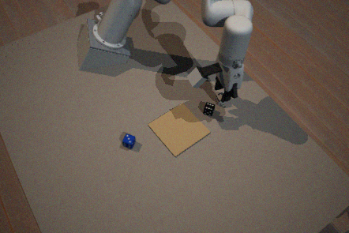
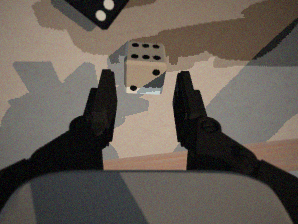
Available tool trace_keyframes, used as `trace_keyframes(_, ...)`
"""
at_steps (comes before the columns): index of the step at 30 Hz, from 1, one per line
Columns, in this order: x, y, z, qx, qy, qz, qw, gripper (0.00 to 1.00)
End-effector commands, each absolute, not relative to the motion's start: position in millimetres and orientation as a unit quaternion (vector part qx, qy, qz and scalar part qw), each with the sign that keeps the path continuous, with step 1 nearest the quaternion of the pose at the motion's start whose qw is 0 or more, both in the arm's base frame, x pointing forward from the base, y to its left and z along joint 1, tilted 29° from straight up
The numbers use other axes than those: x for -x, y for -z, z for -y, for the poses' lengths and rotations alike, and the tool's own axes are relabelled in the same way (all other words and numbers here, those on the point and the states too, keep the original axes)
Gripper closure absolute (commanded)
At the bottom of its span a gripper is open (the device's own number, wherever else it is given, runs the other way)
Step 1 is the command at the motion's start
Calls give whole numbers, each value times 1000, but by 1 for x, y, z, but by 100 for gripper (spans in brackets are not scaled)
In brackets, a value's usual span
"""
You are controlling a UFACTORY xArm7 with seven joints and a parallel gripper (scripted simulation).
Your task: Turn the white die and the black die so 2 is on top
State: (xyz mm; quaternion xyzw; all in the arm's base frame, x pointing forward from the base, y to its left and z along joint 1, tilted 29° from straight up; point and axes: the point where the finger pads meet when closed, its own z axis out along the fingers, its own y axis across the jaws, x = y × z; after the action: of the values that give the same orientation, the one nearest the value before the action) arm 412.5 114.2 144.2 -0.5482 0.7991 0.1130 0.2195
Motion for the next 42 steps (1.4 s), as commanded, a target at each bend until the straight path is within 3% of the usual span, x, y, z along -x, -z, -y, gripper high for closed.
trace_keyframes(1,-414,-144,-114,548,-112,-799,221,53)
trace_keyframes(42,-421,-116,-128,548,-112,-799,221,53)
